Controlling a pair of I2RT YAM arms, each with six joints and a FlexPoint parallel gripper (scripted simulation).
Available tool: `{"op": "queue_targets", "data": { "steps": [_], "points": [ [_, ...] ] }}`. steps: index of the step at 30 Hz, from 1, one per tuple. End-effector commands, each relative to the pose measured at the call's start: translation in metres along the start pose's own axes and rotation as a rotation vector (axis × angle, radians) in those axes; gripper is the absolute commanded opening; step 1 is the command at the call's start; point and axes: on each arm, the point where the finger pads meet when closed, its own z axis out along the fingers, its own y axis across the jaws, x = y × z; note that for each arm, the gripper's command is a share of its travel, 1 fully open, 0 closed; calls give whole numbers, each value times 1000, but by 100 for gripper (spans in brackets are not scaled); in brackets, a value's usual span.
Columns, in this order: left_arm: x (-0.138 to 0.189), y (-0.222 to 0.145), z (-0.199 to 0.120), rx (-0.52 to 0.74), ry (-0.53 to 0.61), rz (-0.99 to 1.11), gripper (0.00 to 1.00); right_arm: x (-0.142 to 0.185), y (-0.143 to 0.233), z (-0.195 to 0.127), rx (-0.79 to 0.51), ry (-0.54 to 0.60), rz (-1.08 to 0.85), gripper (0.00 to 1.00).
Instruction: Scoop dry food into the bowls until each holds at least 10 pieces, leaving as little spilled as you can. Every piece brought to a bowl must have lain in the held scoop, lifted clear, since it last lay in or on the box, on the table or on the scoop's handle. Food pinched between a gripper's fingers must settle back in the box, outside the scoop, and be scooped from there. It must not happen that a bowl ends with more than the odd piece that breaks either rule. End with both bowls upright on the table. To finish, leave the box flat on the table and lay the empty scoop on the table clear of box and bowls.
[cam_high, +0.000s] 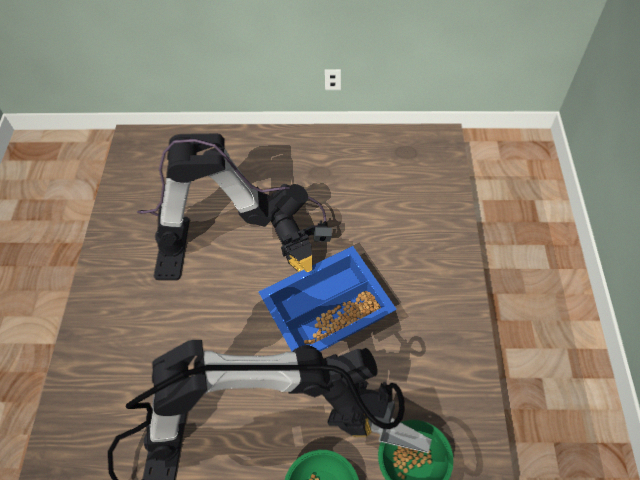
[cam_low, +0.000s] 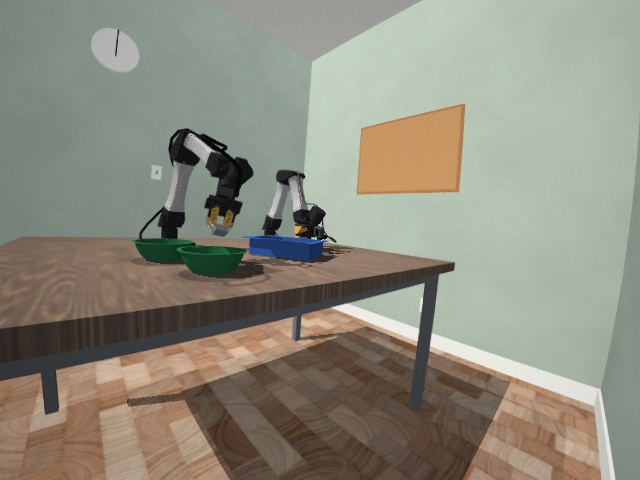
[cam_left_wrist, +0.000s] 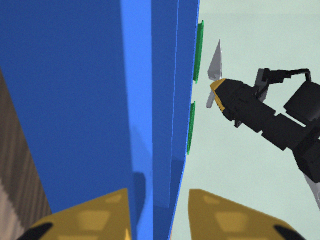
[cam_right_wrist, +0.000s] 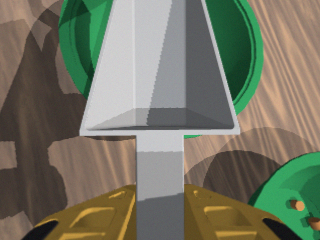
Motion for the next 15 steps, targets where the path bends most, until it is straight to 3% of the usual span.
{"op": "queue_targets", "data": {
  "steps": [1, 15],
  "points": [
    [2, 10, 1, 3, -6, -10, 28, -26, -2, -18, -16, -88, 34, 0],
    [2, 20, 1, -4, -22, -20, 28, -26, -2, -18, -16, -88, 34, 0]
  ]
}}
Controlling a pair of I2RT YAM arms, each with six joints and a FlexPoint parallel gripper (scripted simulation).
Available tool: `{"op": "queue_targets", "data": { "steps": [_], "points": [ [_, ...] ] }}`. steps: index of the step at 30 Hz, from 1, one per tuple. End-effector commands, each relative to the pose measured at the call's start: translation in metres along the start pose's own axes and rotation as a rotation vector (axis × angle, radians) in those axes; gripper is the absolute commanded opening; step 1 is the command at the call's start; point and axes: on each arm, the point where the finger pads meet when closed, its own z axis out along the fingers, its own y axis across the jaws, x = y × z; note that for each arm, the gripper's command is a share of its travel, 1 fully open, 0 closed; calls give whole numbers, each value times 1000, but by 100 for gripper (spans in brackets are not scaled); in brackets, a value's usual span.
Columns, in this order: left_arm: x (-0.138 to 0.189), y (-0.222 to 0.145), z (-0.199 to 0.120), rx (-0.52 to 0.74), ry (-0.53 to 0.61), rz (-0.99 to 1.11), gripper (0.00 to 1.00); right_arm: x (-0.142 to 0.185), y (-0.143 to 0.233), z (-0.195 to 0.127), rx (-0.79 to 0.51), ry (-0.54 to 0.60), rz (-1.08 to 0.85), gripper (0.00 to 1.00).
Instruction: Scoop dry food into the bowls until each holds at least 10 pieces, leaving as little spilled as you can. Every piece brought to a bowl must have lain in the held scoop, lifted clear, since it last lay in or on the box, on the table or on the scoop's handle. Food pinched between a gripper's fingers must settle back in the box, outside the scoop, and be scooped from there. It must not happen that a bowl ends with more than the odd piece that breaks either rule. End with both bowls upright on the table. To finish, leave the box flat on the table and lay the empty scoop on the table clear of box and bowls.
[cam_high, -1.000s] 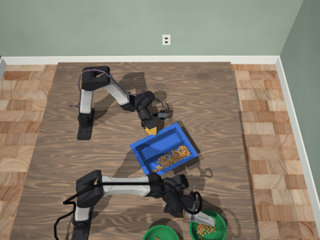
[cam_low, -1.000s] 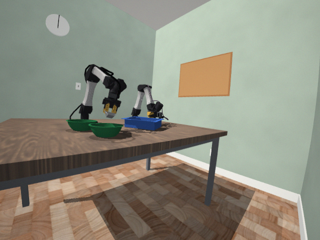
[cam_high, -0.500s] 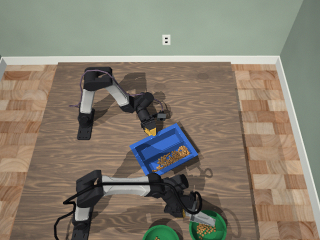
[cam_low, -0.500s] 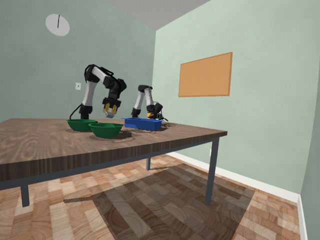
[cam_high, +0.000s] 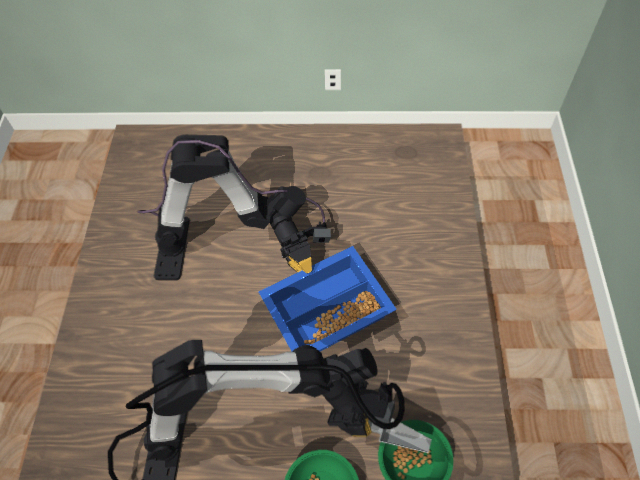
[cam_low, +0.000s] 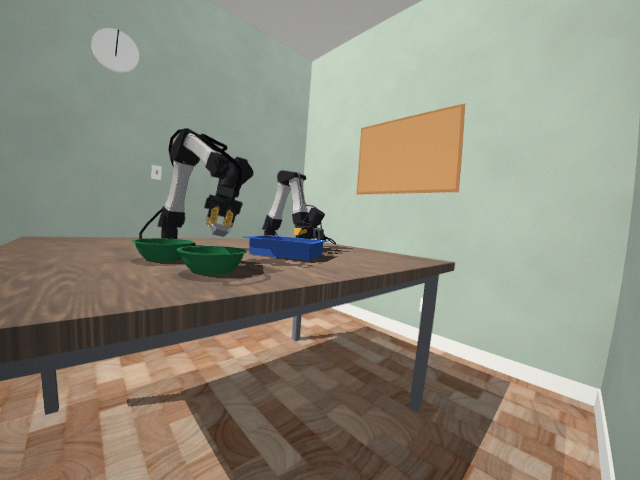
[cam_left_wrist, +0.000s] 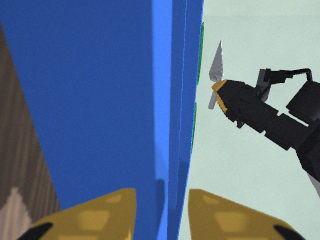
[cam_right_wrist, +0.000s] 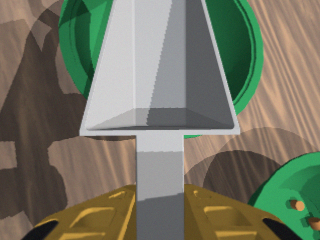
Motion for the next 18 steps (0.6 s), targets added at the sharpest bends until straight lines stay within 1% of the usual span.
{"op": "queue_targets", "data": {
  "steps": [1, 2, 3, 4, 9, 10, 12, 14, 18],
  "points": [
    [2, 13, 0, -14, -8, -34, 28, -26, -2, -18, -16, -88, 34, 0],
    [1, 13, 0, -13, -9, -32, 28, -26, -2, -18, -16, -88, 34, 0],
    [4, 17, -7, -18, 1, -55, 28, -26, -2, -18, -16, -88, 34, 0],
    [1, -3, -13, 4, -10, 3, 28, -26, -2, -18, -16, -88, 34, 0],
    [1, -2, -19, 3, -10, -1, 28, -26, -2, -18, -16, -88, 34, 0],
    [-3, -4, -21, 5, -11, 7, 28, -26, -2, -18, -16, -88, 34, 0],
    [2, -2, -25, 3, -8, 0, 28, -26, -2, -18, -16, -88, 34, 0],
    [-6, -10, -31, 10, -13, 26, 28, -26, -2, -18, -16, -88, 34, 0],
    [-10, -14, -40, 13, -16, 40, 28, -26, -2, -18, -16, -88, 34, 0]
  ]
}}
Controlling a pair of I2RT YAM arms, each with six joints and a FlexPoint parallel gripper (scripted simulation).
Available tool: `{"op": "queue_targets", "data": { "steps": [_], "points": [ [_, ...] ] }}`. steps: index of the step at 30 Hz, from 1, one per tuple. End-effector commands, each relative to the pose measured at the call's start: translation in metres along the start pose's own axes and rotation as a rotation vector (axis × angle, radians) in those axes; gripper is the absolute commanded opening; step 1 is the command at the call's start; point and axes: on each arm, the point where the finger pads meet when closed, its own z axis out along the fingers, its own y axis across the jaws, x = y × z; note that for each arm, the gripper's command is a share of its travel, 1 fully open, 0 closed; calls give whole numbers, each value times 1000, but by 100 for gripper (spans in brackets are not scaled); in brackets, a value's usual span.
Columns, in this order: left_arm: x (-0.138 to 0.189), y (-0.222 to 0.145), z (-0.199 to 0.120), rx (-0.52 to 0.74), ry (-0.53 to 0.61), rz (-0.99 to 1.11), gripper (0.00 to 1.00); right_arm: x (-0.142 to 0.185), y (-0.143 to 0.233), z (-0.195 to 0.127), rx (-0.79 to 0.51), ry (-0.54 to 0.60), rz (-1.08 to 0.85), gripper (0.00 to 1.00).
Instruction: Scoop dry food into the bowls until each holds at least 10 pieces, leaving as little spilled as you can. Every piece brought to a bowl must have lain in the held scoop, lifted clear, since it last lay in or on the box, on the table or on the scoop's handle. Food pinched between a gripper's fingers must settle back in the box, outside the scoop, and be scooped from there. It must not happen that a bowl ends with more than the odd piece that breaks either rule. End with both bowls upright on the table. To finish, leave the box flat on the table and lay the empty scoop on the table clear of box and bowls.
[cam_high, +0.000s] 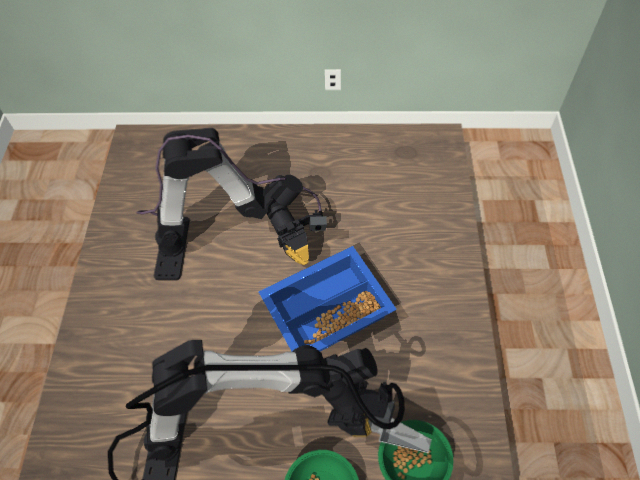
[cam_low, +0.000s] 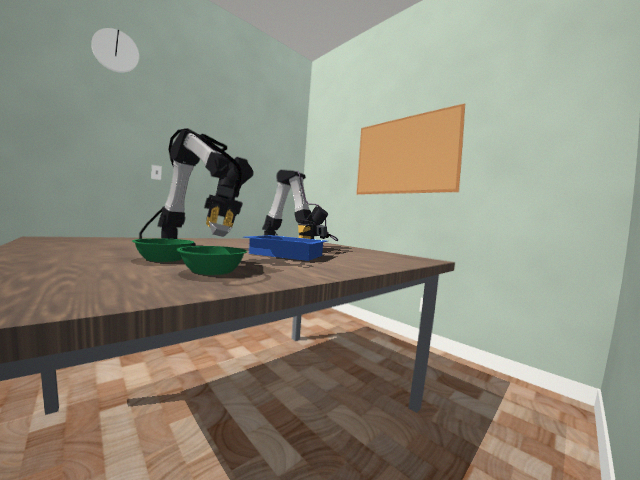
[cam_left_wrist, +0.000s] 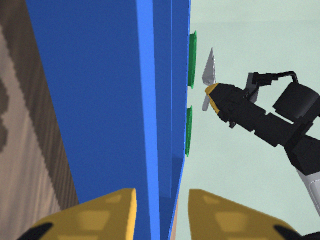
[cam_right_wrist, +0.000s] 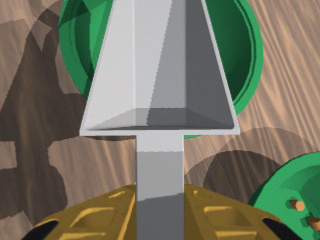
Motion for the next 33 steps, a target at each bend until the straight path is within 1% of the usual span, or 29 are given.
{"op": "queue_targets", "data": {
  "steps": [1, 6, 8, 9, 10, 15, 17, 20, 21, 23, 25, 27, 33],
  "points": [
    [-3, -9, -12, 0, 12, 20, 28, -26, -2, -18, -16, -88, 34, 0],
    [-2, -8, -24, -3, 14, 17, 28, -26, -2, -18, -16, -88, 34, 0],
    [-2, -8, -24, -3, 14, 17, 28, -26, -2, -18, -16, -88, 34, 0],
    [2, 1, -22, -10, 25, -13, 28, -26, -2, -18, -16, -88, 34, 0],
    [-1, -8, -27, -5, 17, 16, 28, -26, -2, -18, -16, -88, 34, 0],
    [0, -2, -34, -9, 20, 1, 28, -26, -2, -18, -16, -88, 34, 0],
    [-2, -9, -39, -5, 15, 28, 28, -26, -2, -18, -16, -88, 34, 0],
    [-2, -4, -43, -8, 18, 17, 28, -26, -2, -18, -16, -88, 34, 0],
    [-3, -9, -46, -5, 14, 34, 28, -26, -2, -18, -16, -88, 34, 0],
    [-2, -1, -44, -9, 20, 9, 28, -26, -2, -18, -16, -88, 34, 0],
    [-2, -1, -44, -9, 20, 9, 28, -26, -2, -18, -16, -88, 34, 0],
    [2, -1, -37, -11, 41, 10, 28, -26, -2, -18, -16, -88, 34, 0],
    [2, -3, -39, -9, 38, 14, 28, -26, -2, -18, -16, -88, 34, 0]
  ]
}}
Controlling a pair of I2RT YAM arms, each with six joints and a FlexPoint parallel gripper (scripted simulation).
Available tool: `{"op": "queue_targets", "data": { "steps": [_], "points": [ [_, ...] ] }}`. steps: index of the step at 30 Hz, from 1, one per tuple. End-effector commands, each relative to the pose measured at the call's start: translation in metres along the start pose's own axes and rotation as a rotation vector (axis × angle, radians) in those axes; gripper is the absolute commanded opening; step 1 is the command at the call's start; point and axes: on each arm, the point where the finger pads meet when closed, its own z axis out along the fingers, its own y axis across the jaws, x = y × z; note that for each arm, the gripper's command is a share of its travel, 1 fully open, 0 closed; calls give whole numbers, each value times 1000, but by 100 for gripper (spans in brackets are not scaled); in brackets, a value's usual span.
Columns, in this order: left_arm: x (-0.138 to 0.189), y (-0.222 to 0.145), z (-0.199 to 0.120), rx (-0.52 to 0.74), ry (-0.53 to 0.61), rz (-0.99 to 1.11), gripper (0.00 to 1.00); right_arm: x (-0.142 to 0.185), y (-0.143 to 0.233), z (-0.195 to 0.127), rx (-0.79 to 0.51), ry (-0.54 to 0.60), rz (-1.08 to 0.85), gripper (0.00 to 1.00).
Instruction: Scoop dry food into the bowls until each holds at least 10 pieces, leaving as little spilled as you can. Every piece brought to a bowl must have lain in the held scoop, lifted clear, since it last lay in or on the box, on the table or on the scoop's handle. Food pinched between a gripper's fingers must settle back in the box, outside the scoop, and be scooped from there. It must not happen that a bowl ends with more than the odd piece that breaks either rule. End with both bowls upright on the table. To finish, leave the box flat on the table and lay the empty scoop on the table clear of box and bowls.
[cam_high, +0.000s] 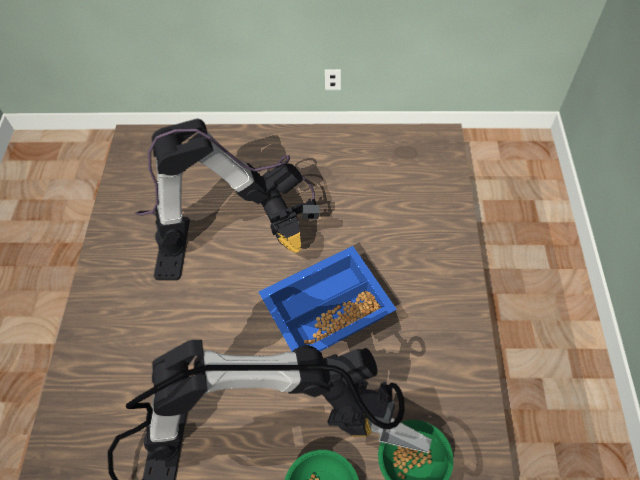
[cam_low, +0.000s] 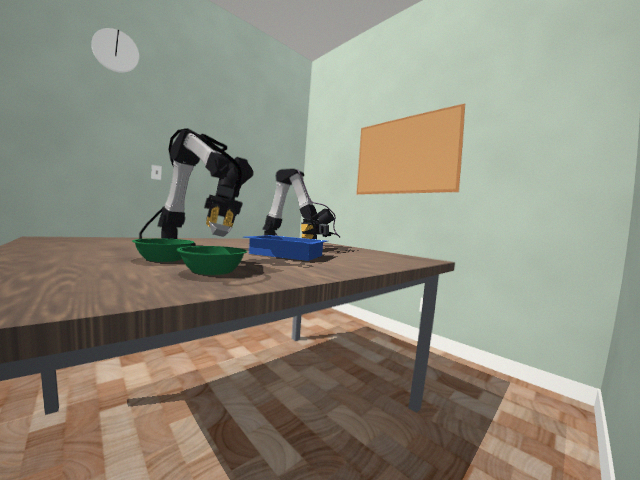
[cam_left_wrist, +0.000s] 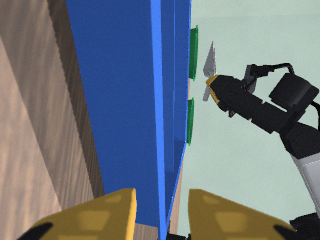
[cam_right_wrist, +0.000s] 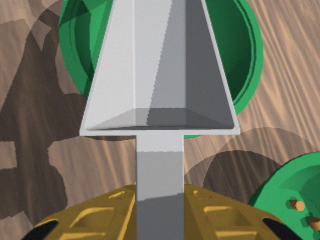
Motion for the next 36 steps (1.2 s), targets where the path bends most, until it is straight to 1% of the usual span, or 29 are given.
{"op": "queue_targets", "data": {
  "steps": [1, 2, 6, 10, 11, 16, 22, 24, 26, 27, 29, 36],
  "points": [
    [-1, -6, 1, 1, 17, 10, 28, -26, -2, -18, -16, -88, 34, 0],
    [-2, -5, 1, -1, 13, 11, 28, -26, -2, -18, -16, -88, 34, 0],
    [12, 4, -1, -2, 20, -37, 28, -26, -2, -18, -16, -88, 34, 0],
    [5, 1, -1, -5, 12, -19, 28, -26, -2, -18, -16, -88, 34, 0],
    [-6, -18, 0, -12, -5, 73, 28, -26, -2, -18, -16, -88, 34, 0],
    [-21, -20, 2, -115, -75, 197, 28, -26, -2, -18, -16, -88, 34, 0],
    [-49, -45, 1, -295, -199, 444, 28, -26, -2, -18, -16, -88, 34, 0],
    [-54, -58, 0, -331, -230, 515, 28, -26, -2, -18, -16, -88, 34, 0],
    [-54, -58, 0, -331, -230, 515, 28, -26, -2, -18, -16, -88, 34, 0],
    [-58, -58, 1, -353, -239, 534, 28, -26, -2, -18, -16, -88, 34, 0],
    [-63, -81, -3, -375, -287, 622, 28, -26, -2, -18, -16, -88, 34, 0],
    [-76, -133, -14, -463, -420, 829, 28, -26, -2, -18, -16, -88, 34, 0]
  ]
}}
